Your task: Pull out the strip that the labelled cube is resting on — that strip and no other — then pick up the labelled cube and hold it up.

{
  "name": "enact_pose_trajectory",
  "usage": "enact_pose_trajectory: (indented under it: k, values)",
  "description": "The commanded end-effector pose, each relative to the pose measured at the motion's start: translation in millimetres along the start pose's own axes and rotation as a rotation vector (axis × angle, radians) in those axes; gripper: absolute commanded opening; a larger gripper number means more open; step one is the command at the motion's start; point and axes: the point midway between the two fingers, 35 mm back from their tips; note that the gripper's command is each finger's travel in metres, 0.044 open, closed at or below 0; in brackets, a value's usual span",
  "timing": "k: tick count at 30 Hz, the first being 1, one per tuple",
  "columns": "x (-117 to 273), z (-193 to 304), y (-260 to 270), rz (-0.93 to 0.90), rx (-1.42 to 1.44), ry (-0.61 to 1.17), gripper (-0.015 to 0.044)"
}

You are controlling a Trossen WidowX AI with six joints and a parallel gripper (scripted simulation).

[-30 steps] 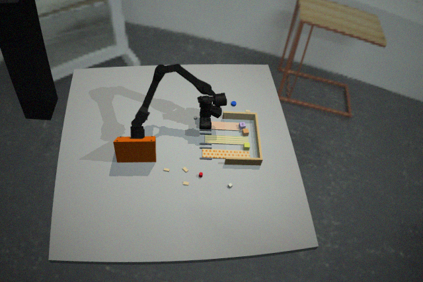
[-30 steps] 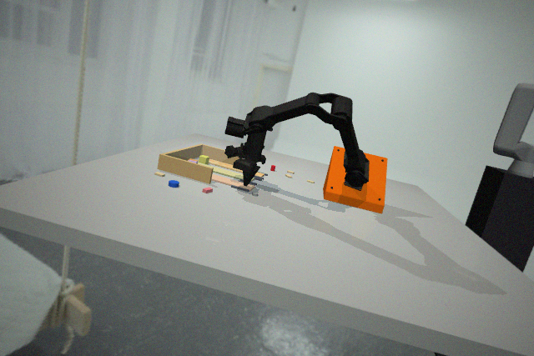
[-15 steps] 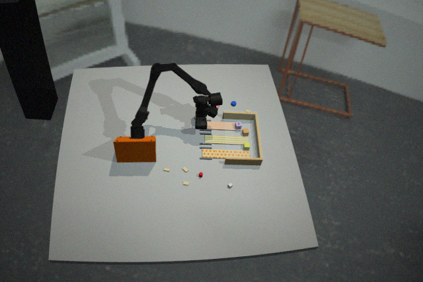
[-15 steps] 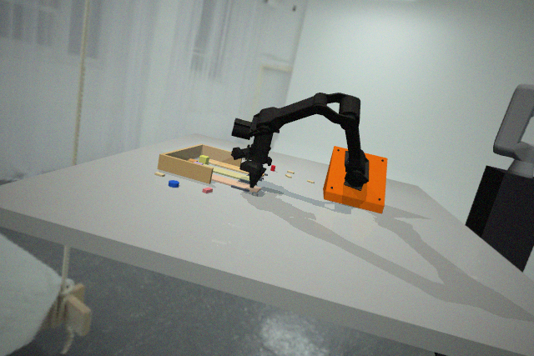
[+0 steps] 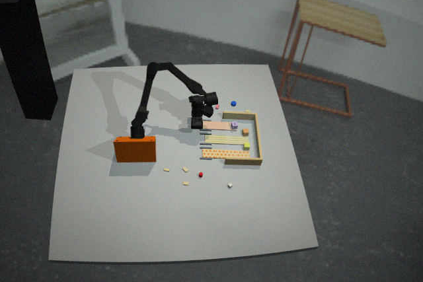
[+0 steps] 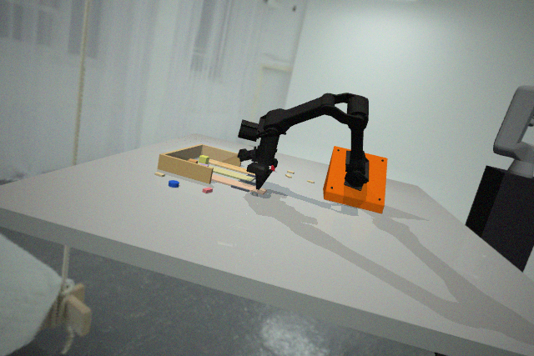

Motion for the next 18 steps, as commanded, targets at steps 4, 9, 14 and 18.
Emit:
enact_pose_trajectory:
  k: [4,9,14,18]
  values:
    - [-4.8,15.4,2.8,-0.002,-0.011,0.021,0.0000]
    - [-4.7,22.9,4.6,-0.002,-0.012,0.021,0.0000]
    - [-4.6,30.3,6.5,-0.002,-0.012,0.022,0.0000]
    - [-4.6,36.2,7.9,-0.002,-0.012,0.022,0.0000]
Point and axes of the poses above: the point midway between the two fingers, 35 mm back from their tips, its own x axis back along the fingers, its own y axis across the jaws, z = x × y, and after that the axes turned 14 degrees about x, right-handed
